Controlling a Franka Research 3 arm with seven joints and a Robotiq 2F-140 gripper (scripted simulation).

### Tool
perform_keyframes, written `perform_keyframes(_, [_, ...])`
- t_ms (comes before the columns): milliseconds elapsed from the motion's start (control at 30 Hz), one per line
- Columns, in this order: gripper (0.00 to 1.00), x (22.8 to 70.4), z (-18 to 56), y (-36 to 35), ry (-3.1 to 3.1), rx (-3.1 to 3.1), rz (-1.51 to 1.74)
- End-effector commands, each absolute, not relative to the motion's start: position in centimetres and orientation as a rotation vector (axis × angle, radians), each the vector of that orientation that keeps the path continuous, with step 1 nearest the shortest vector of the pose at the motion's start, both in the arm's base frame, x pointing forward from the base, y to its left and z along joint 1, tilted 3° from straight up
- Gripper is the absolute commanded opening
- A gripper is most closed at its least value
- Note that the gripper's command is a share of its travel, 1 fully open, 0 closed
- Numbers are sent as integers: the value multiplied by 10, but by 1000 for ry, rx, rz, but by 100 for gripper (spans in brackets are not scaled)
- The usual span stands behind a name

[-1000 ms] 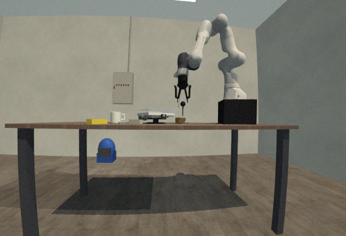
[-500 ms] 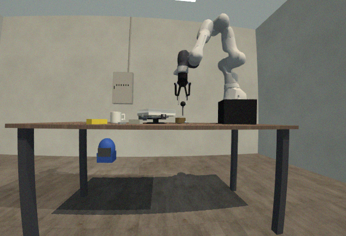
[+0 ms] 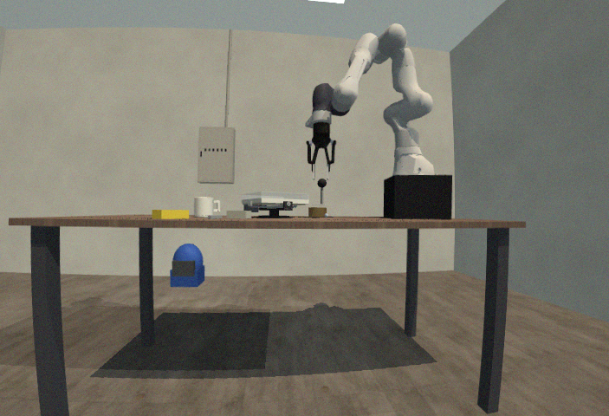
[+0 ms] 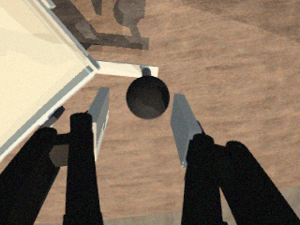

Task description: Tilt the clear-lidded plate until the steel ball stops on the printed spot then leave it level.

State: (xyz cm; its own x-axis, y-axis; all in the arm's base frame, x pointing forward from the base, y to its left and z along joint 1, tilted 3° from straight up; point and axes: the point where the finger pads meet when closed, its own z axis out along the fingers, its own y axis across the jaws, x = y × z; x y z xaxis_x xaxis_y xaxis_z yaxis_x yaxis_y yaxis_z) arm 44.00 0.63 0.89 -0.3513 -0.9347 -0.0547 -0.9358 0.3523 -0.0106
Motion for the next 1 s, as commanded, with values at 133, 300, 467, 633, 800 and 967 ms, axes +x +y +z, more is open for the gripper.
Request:
perform_keyframes(133, [36, 436, 17, 7, 2565, -1745, 44])
perform_keyframes(300, [36, 436, 19, 6, 2565, -1745, 44])
perform_keyframes(467, [36, 435, 20, 6, 2565, -1745, 43])
perform_keyframes(633, [100, 435, 20, 6, 2565, -1745, 43])
perform_keyframes(800, [100, 435, 20, 6, 2565, -1745, 43])
perform_keyframes(967, [100, 435, 20, 6, 2565, -1745, 43])
